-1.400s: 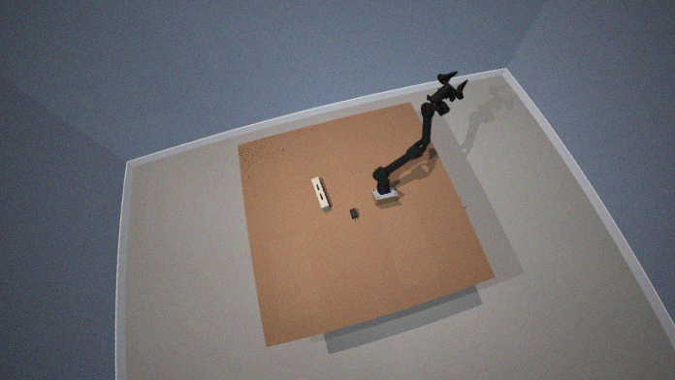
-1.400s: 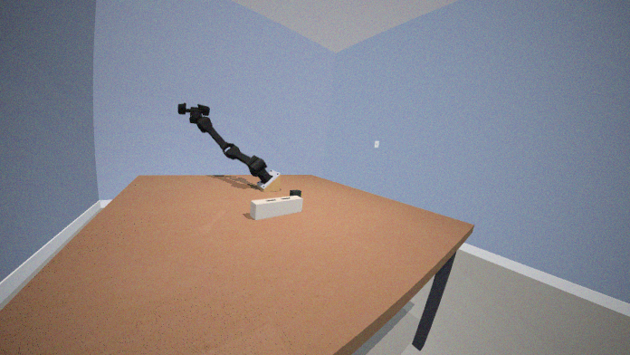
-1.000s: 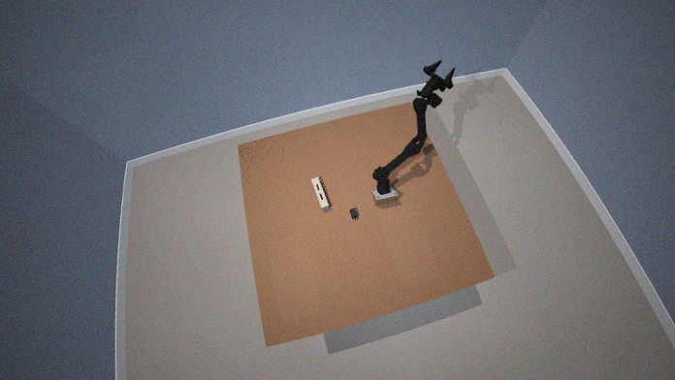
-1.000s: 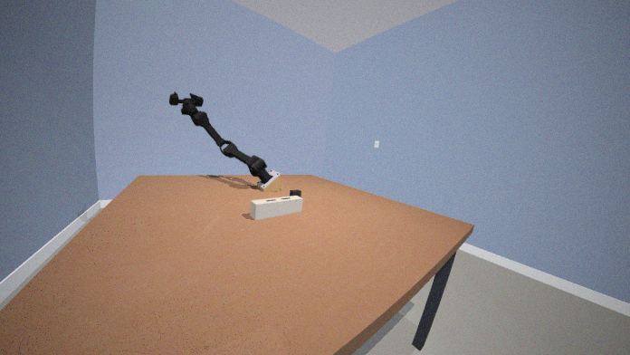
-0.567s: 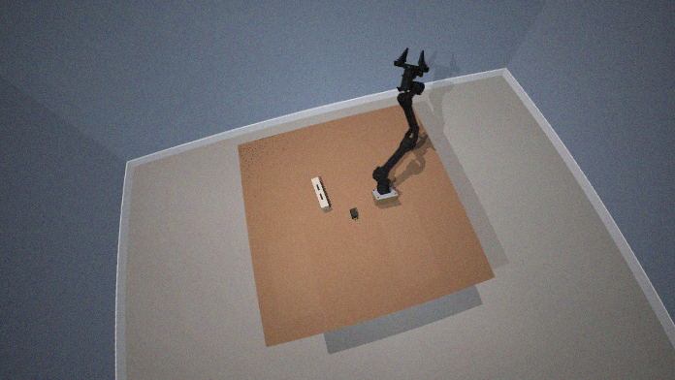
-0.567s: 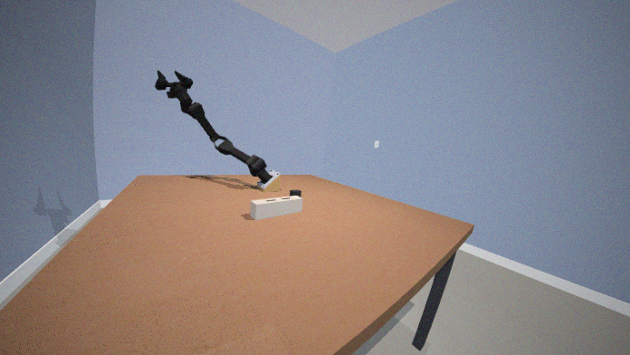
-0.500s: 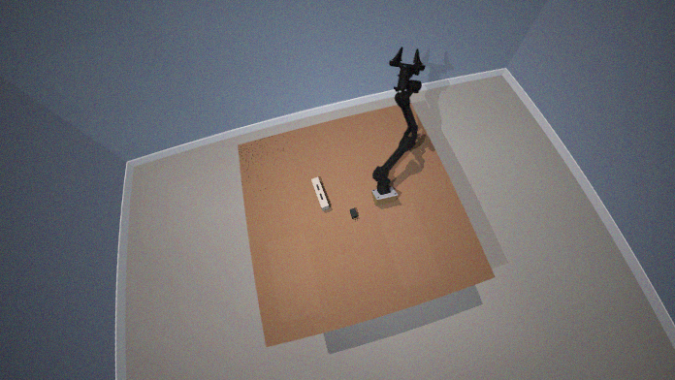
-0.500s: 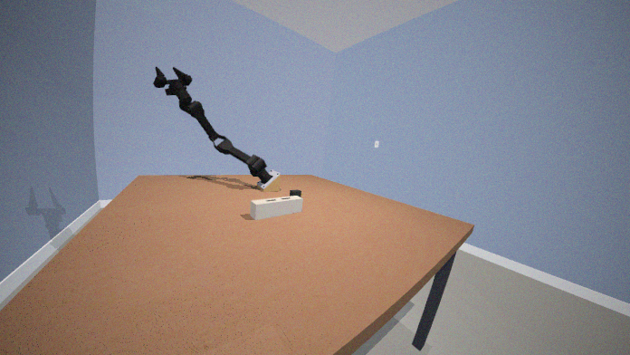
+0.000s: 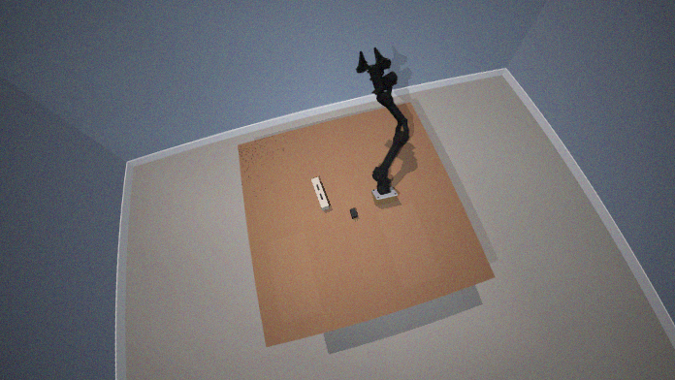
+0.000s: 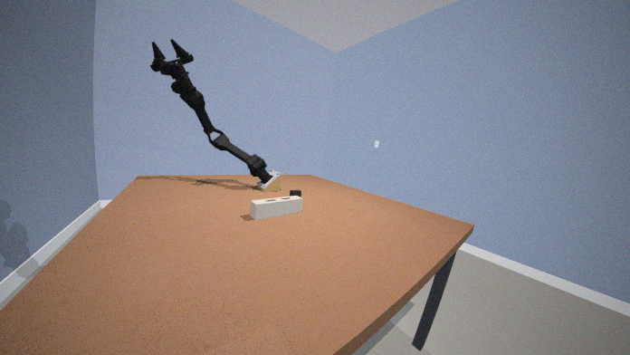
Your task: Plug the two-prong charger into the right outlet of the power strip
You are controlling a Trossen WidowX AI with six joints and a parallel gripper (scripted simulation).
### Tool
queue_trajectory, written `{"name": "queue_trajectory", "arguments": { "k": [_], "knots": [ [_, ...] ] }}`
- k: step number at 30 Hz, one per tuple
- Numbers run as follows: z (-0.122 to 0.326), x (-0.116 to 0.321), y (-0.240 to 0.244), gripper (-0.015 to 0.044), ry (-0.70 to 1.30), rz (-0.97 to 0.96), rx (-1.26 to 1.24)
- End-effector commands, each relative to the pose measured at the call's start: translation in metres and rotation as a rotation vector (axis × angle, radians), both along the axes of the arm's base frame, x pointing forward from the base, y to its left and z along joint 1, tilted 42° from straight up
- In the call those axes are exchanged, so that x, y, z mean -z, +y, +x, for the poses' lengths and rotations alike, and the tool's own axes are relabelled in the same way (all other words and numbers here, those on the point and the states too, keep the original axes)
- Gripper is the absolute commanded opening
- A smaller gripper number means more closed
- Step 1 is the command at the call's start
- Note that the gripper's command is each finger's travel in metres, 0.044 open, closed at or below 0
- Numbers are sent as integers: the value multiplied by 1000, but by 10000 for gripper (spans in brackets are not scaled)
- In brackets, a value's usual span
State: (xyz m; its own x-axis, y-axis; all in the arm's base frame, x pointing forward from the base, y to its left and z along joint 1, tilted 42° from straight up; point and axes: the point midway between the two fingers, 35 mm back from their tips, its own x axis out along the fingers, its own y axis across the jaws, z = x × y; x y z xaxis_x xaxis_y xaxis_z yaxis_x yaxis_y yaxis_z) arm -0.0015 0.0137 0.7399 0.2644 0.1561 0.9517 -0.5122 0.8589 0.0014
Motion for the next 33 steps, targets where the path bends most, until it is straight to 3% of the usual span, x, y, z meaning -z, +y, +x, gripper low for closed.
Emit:
{"name": "queue_trajectory", "arguments": {
  "k": [1,18,33],
  "knots": [
    [48,9,8,440,115,-17,24],
    [247,107,65,440,652,-204,141],
    [357,250,117,440,1085,-481,249]
  ]
}}
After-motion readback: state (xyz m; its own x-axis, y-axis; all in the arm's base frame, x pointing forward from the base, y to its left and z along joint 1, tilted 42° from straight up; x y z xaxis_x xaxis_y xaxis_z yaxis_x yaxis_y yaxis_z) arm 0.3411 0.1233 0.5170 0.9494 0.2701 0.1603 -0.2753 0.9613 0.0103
